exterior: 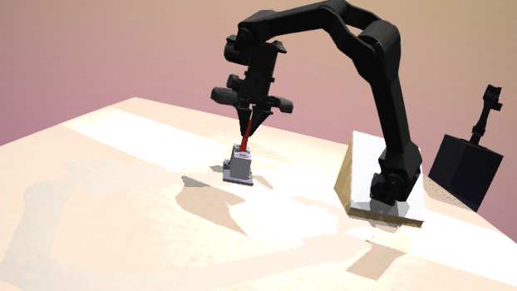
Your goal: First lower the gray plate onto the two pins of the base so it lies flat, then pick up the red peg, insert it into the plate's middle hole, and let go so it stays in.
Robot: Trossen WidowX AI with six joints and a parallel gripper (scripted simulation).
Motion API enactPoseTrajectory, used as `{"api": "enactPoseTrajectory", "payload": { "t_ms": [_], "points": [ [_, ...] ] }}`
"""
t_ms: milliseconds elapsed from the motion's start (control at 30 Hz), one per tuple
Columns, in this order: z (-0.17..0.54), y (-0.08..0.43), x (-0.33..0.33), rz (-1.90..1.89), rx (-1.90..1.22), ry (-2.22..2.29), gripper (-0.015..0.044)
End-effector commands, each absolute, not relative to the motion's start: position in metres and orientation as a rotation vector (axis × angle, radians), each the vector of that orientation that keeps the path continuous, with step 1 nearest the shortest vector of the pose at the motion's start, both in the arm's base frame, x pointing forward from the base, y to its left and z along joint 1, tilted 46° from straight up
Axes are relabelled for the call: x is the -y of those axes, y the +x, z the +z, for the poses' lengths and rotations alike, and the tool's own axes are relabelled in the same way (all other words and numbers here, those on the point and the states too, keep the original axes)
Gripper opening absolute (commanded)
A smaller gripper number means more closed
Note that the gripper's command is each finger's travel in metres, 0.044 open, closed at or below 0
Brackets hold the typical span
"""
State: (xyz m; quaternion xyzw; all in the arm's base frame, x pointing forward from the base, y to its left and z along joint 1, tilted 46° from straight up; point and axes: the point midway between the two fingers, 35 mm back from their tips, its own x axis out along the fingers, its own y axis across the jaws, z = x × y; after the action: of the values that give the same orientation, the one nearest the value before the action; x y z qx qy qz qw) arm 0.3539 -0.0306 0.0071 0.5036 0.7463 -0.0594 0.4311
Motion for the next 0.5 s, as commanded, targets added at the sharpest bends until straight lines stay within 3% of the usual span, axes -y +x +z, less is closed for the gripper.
{"api": "enactPoseTrajectory", "payload": {
  "t_ms": [0,67,467],
  "points": [
    [0.0072,0.3539,0.0306,-0.148,-1.861,1.256,0.0105],
    [0.0072,0.3539,0.0306,-0.148,-1.861,1.256,0.015],
    [0.0084,0.354,0.0319,-0.148,-1.858,1.259,0.015]
  ]
}}
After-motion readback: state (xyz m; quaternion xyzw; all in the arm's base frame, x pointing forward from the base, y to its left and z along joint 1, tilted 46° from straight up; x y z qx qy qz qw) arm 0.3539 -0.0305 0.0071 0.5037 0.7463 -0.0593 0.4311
